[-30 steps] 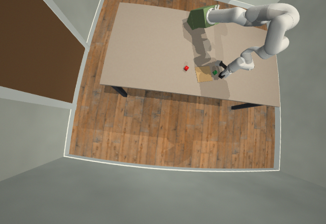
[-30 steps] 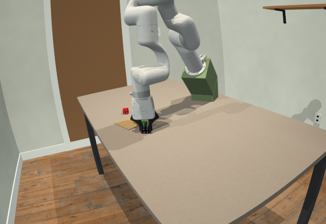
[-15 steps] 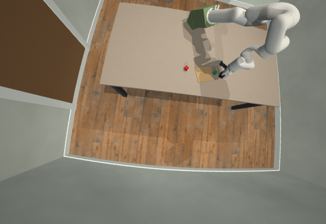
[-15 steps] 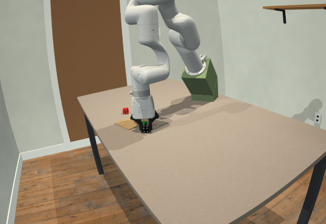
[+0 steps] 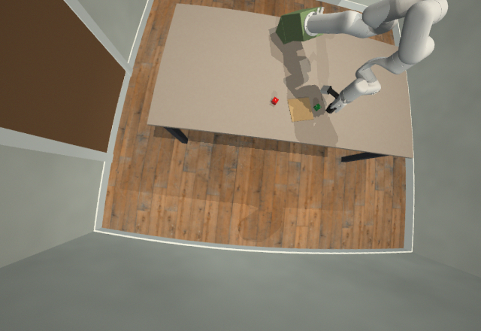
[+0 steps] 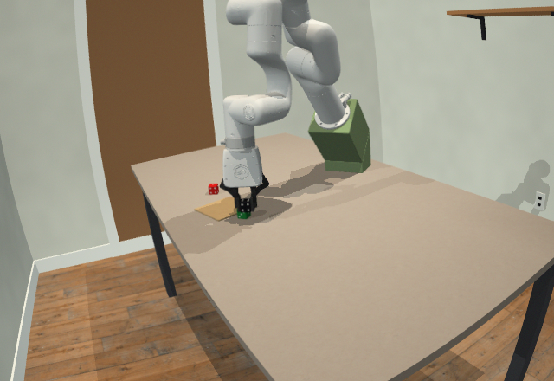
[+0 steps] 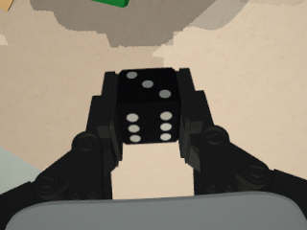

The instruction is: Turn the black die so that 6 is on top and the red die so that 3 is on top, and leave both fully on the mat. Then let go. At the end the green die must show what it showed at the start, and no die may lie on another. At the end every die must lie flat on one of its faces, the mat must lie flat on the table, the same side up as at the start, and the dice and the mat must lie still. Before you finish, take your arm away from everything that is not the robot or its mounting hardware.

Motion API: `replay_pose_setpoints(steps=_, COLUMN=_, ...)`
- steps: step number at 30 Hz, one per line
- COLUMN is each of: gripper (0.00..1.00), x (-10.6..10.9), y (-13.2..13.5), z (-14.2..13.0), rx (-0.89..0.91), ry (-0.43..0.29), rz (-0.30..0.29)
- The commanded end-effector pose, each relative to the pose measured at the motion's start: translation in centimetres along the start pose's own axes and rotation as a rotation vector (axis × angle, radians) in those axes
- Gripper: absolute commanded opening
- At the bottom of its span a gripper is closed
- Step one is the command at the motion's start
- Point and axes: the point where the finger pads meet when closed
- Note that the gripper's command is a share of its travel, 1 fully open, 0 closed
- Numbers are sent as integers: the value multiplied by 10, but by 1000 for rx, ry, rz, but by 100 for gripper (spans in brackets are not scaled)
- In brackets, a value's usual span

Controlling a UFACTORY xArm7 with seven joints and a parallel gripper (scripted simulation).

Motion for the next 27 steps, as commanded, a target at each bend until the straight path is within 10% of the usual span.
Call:
replay_pose_setpoints(steps=1, gripper=27, x=23, y=-1, z=-1, rx=-2, ry=27, rz=-21)
replay_pose_setpoints(steps=27, gripper=27, x=57, y=-10, z=0, rx=35, ry=25, rz=-27)
Point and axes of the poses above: the point where the finger pads meet when closed, its own x axis back along the fingers, its own y axis across the jaws, z = x × y, and after that the axes turned 11 degrees about -x, right-handed
